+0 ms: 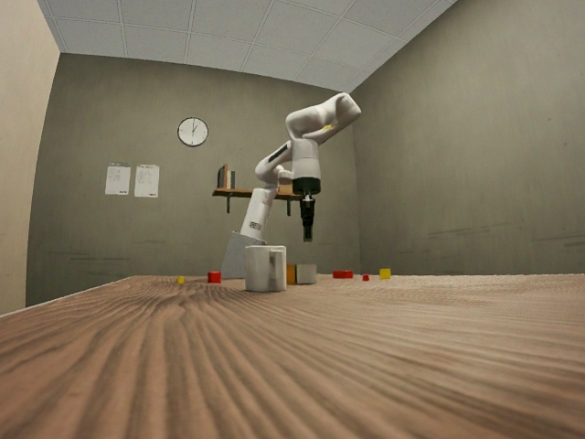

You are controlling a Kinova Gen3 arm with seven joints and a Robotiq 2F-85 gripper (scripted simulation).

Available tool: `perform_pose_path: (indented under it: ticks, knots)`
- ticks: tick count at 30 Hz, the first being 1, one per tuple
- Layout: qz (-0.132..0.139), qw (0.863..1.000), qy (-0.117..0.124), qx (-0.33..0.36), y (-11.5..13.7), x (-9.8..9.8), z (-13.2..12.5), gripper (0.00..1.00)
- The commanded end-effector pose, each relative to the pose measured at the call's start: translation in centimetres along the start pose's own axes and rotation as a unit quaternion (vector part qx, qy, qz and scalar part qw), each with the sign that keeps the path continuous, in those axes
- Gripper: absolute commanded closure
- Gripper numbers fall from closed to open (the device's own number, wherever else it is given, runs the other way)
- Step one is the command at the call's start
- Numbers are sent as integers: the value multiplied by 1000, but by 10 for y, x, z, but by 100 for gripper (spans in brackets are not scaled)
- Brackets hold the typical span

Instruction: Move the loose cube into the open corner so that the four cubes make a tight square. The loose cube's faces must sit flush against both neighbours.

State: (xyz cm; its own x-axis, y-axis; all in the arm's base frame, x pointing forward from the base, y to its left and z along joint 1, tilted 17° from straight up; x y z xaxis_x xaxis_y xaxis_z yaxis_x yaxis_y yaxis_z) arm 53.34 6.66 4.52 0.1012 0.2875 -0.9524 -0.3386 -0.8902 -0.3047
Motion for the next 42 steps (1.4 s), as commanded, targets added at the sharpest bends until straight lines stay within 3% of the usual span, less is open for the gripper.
perform_pose_path:
  ticks: [1,4,6,29,42]
  knots:
    - [0,1000,1,3,-21,-2,28,45]
    - [0,1000,0,3,-43,-2,66,45]
    - [0,1000,0,3,-49,-2,76,45]
    - [0,1000,0,3,-49,0,77,45]
    - [0,1000,0,3,-49,18,77,45]
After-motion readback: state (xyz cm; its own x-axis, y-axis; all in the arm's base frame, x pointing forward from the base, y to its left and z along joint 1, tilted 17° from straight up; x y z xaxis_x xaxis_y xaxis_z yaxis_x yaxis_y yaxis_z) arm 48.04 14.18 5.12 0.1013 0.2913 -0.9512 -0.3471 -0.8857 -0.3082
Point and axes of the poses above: the point where the finger pads meet when closed, its own x axis out along the fingers, its own z axis across the jaws, y = z × x, the point moved 1 cm from there along -x, back along the fingers, and after that the axes turned 4 degrees about x, right-handed, at the moved point
